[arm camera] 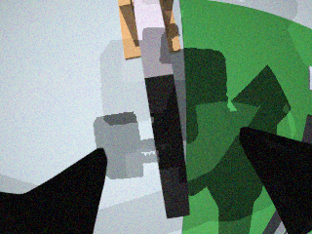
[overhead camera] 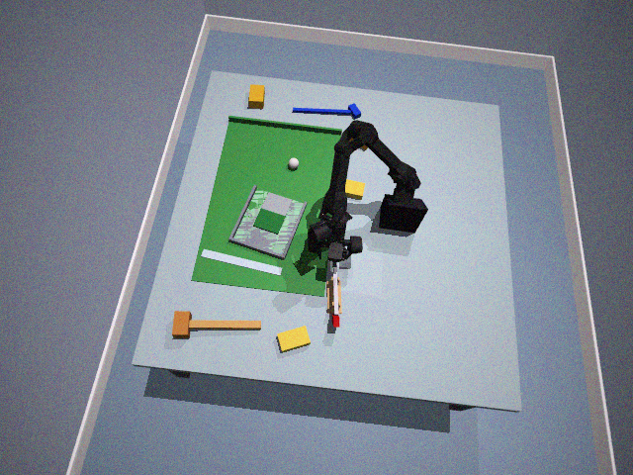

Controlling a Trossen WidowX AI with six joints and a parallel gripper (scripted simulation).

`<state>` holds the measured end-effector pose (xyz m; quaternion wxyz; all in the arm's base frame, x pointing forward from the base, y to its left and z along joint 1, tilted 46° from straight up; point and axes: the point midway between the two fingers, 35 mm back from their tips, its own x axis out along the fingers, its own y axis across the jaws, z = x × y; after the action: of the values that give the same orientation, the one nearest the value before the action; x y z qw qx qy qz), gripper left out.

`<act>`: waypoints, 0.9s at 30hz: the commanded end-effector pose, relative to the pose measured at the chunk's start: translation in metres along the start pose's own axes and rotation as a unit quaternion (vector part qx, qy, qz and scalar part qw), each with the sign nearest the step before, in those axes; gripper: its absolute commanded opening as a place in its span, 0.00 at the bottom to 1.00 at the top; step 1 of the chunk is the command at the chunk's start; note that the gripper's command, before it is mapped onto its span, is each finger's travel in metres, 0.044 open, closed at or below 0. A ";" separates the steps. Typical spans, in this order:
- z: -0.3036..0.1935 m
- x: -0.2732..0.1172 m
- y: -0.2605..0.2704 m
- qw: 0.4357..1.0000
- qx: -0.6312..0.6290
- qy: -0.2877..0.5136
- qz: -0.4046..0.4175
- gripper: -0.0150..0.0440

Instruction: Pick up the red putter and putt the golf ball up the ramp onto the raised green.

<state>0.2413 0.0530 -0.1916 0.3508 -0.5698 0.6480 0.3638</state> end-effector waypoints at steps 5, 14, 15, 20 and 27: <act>-0.006 0.015 0.003 1.000 -0.003 0.004 0.004 1.00; -0.007 0.021 0.004 1.000 -0.003 0.005 0.004 1.00; -0.007 0.021 0.004 1.000 -0.003 0.005 0.004 1.00; -0.006 0.018 0.001 1.000 0.000 0.002 0.002 0.78; -0.006 0.018 0.001 1.000 0.000 0.002 0.002 0.47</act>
<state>0.2375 0.0394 -0.2045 0.3485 -0.5690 0.6501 0.3636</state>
